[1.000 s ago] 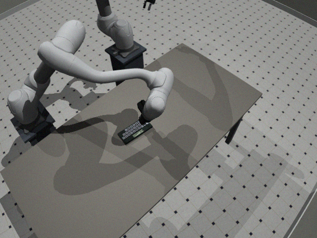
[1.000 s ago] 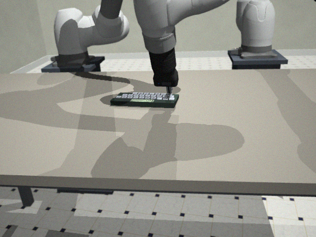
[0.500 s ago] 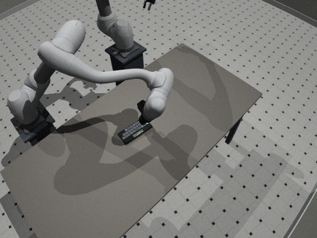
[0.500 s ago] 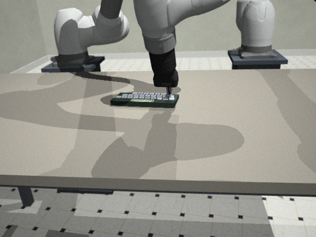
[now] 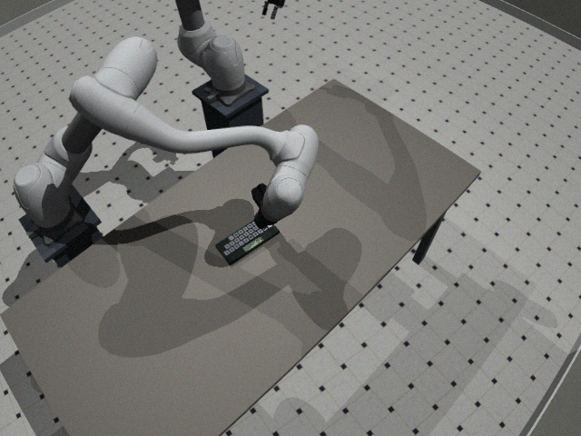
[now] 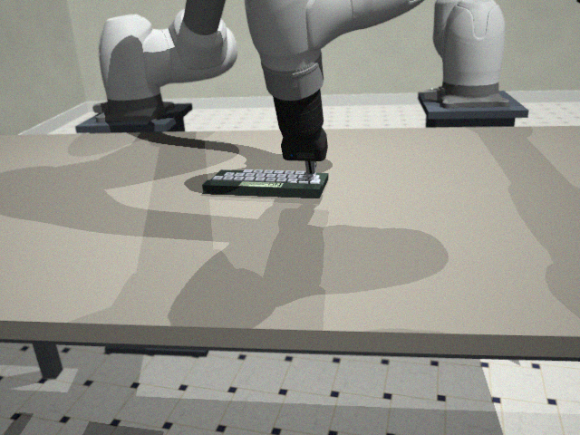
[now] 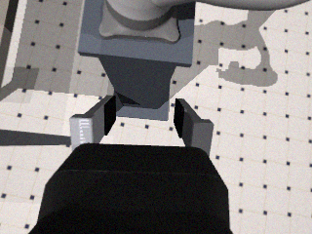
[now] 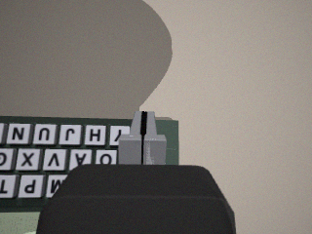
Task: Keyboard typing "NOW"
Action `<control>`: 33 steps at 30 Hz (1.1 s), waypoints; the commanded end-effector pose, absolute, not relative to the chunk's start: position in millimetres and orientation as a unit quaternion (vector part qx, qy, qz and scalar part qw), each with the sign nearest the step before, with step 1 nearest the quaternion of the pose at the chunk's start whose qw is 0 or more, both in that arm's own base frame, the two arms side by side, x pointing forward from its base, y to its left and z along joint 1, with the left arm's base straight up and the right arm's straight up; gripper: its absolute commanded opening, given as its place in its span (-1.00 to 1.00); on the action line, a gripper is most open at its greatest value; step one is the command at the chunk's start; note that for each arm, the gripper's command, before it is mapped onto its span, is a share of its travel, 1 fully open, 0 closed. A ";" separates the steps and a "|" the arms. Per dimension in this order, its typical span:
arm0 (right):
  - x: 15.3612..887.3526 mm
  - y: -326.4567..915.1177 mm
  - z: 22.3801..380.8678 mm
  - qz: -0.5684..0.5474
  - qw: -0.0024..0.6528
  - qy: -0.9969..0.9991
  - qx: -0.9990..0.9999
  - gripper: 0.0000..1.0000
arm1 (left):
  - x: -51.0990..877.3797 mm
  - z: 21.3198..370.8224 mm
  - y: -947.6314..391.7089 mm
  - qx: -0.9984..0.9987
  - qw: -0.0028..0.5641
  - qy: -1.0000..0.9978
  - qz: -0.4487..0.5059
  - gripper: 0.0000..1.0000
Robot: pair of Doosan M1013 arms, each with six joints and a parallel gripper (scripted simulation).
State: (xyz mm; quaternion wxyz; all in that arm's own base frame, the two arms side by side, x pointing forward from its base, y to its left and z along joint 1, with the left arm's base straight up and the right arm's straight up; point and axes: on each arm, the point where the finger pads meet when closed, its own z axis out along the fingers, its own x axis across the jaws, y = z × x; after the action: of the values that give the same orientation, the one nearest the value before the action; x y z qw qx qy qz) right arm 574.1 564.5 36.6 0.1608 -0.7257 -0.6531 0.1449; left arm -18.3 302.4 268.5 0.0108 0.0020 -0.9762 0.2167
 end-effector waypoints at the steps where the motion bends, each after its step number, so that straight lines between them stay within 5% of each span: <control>1: 574.4 565.0 37.8 0.144 0.161 -0.653 -0.726 -1.00 | -18.4 268.9 302.7 0.002 0.011 -0.976 0.216 1.00; 33: 574.4 564.9 51.9 0.144 0.161 -0.653 -0.726 -1.00 | -18.4 268.9 302.7 0.002 0.011 -0.976 0.216 1.00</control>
State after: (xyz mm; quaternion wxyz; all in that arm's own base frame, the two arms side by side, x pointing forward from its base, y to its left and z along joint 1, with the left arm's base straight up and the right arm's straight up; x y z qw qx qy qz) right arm 574.1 564.4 48.6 0.1608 -0.7256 -0.6532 0.1450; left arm -18.3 302.4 268.5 0.0108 0.0020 -0.9762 0.2167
